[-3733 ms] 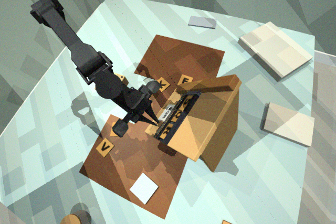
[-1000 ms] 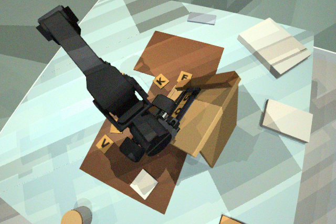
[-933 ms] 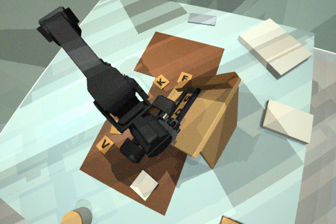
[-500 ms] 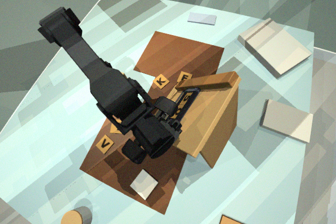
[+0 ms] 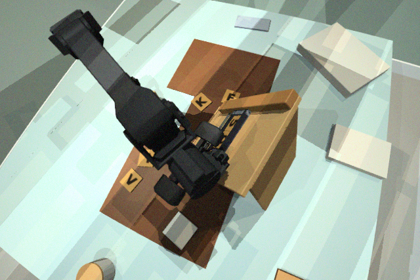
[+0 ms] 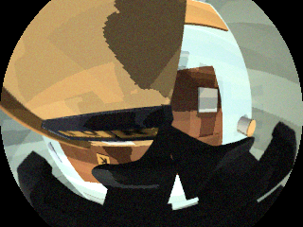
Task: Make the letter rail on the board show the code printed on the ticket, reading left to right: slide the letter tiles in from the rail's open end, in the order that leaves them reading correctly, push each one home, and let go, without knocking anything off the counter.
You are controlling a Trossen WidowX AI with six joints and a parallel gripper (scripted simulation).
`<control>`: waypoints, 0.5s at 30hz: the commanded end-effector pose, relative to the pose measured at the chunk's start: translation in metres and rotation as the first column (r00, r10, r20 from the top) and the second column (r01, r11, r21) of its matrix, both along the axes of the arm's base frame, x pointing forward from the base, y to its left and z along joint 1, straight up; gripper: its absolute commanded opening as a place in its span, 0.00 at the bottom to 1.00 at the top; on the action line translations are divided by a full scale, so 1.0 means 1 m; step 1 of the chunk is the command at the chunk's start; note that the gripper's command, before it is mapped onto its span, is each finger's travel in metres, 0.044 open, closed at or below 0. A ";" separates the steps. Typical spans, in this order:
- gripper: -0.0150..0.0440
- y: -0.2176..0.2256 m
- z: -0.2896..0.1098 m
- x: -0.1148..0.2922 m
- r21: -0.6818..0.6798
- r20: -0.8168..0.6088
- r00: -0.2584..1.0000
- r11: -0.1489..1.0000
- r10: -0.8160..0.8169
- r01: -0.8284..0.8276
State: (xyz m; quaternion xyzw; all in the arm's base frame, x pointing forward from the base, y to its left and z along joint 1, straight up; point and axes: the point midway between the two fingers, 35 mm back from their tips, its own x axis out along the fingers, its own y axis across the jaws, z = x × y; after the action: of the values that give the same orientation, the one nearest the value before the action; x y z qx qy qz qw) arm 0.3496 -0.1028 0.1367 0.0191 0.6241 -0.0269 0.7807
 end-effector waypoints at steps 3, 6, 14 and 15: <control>0.25 0.003 0.001 -0.001 -0.002 0.000 1.000 1.000 -0.005 0.005; 0.25 0.004 0.001 -0.001 -0.002 0.000 1.000 1.000 -0.005 0.005; 0.25 0.006 0.000 -0.001 -0.001 0.000 1.000 1.000 -0.005 0.005; 0.25 0.007 0.000 -0.001 -0.001 0.000 1.000 1.000 -0.005 0.005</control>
State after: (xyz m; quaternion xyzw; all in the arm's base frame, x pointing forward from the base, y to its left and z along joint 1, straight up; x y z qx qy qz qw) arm 0.3487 -0.0977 0.1374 0.0190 0.6241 -0.0276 0.7806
